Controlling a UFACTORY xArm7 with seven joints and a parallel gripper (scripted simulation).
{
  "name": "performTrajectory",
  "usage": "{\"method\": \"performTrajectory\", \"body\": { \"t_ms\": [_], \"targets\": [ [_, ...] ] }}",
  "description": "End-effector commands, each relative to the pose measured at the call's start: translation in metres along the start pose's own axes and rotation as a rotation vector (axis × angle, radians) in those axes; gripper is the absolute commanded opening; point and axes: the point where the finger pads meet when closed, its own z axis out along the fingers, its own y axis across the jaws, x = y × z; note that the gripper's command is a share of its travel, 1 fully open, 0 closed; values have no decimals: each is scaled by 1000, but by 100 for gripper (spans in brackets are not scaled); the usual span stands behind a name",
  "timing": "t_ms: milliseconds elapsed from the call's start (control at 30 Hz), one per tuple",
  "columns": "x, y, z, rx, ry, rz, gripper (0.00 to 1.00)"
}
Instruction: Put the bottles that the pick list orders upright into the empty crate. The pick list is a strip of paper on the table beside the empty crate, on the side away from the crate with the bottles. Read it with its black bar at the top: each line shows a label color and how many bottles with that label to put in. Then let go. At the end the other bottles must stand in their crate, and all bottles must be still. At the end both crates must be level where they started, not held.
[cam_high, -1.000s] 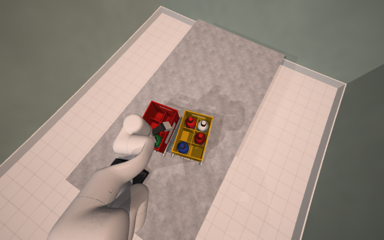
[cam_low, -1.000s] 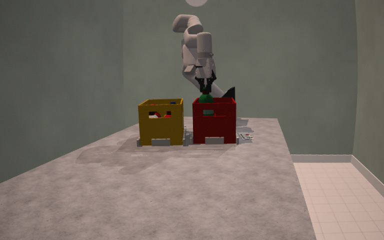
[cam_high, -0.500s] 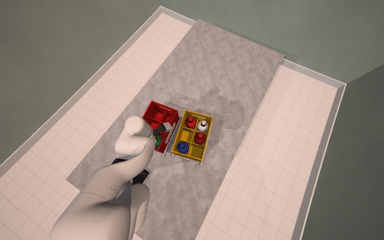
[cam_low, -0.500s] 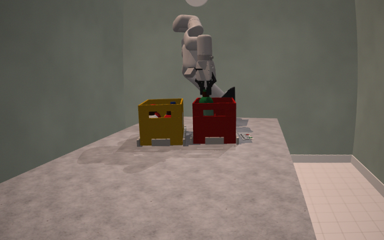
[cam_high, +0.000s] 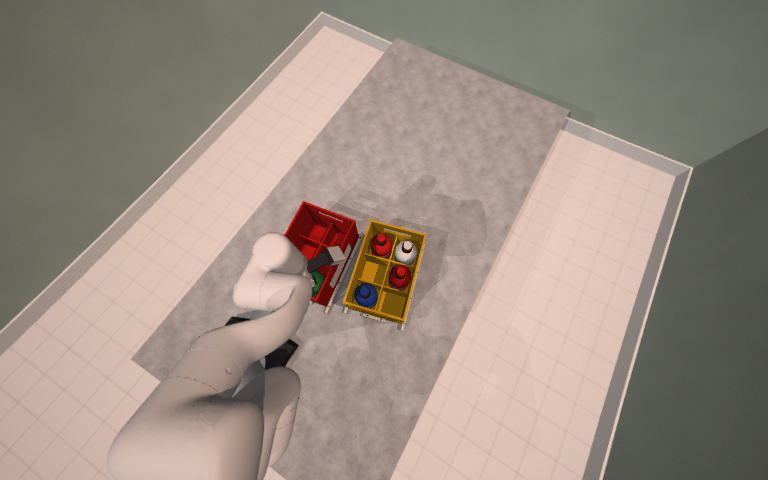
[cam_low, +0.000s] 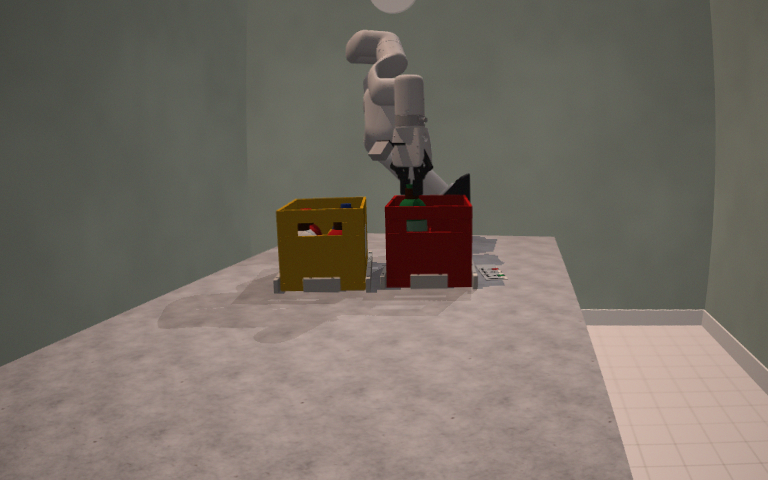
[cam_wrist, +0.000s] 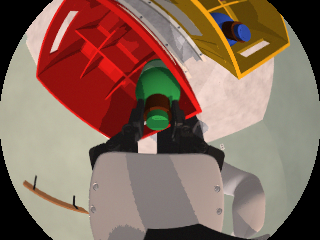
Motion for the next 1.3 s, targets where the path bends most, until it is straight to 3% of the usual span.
{"method": "performTrajectory", "body": {
  "t_ms": [0,1267],
  "targets": [
    [1,-1,3,3,2,0,0],
    [1,-1,24,3,2,0,0]
  ]
}}
